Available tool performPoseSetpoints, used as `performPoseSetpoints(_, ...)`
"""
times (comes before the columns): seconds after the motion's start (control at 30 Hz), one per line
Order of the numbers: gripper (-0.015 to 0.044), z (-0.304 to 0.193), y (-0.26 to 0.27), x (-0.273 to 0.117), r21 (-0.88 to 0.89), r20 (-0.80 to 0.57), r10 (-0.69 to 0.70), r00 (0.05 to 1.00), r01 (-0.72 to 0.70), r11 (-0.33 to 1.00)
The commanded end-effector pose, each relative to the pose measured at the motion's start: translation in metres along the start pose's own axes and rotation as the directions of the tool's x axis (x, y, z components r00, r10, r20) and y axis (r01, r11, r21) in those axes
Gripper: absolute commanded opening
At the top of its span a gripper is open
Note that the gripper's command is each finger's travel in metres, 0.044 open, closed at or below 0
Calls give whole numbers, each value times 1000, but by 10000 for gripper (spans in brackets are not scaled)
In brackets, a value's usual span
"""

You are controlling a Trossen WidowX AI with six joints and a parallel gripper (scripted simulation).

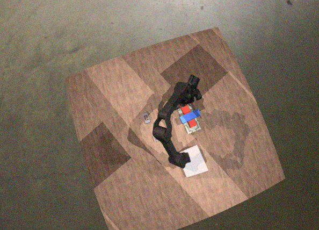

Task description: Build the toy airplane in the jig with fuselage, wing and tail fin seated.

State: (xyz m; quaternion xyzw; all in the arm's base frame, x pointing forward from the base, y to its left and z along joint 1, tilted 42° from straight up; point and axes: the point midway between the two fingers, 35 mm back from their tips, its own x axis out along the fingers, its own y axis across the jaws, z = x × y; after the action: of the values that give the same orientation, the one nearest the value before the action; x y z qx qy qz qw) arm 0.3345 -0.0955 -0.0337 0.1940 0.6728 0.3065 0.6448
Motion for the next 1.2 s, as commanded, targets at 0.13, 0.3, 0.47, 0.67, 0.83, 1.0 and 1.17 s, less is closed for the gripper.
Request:
performPoseSetpoints(0.13, 65, 1, -2, 0, -7, 1, -7, 1000, 7, 1000)
performPoseSetpoints(0.3, 65, 1, -2, 0, -7, 1, -7, 1000, 7, 1000)
performPoseSetpoints(0.47, 65, 1, -4, 0, -7, 1, -7, 1000, 7, 1000)
performPoseSetpoints(0.67, 65, 1, -4, 5, -7, 1, -7, 1000, 7, 1000)
performPoseSetpoints(0.83, 65, 1, -4, 13, -7, 1, -6, 1000, 7, 1000)
performPoseSetpoints(1.0, 65, 1, -4, 21, -7, 1, -6, 1000, 6, 1000)
performPoseSetpoints(1.17, 65, 1, -4, 29, -7, 1, -6, 1000, 6, 1000)
